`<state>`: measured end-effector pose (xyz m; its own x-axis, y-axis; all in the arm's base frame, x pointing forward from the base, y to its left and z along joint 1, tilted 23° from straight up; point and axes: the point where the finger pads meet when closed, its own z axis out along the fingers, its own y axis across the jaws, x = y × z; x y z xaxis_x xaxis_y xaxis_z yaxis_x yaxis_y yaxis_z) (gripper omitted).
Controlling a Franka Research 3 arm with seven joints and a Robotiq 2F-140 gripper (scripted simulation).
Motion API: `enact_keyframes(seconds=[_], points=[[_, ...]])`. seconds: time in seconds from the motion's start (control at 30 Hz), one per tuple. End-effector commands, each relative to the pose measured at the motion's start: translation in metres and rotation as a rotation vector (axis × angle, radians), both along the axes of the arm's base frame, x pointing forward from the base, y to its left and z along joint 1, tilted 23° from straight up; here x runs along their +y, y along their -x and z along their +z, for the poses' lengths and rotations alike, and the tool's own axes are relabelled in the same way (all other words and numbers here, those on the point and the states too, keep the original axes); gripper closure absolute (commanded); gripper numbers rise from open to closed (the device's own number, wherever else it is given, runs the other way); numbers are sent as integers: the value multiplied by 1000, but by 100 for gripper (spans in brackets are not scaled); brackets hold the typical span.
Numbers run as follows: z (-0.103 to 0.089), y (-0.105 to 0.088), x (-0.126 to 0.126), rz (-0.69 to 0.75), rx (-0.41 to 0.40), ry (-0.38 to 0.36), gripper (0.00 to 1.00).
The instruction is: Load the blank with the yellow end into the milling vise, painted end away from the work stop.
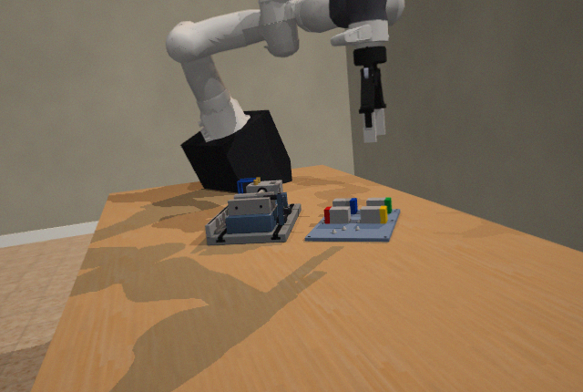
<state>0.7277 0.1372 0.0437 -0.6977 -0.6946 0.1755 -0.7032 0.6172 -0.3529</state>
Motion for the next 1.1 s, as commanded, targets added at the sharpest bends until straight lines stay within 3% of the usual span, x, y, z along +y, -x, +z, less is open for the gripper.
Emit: enact_keyframes(seconds=[0.0, 0.47, 0.63, 1.07], points=[[0, 0, 0, 0, 0, 0, 0], [0, 0, 0, 0, 0, 0, 0], [-54, -5, -24, 5, 3, 1, 0], [-59, -3, -28, -4, 9, 3, 0]])
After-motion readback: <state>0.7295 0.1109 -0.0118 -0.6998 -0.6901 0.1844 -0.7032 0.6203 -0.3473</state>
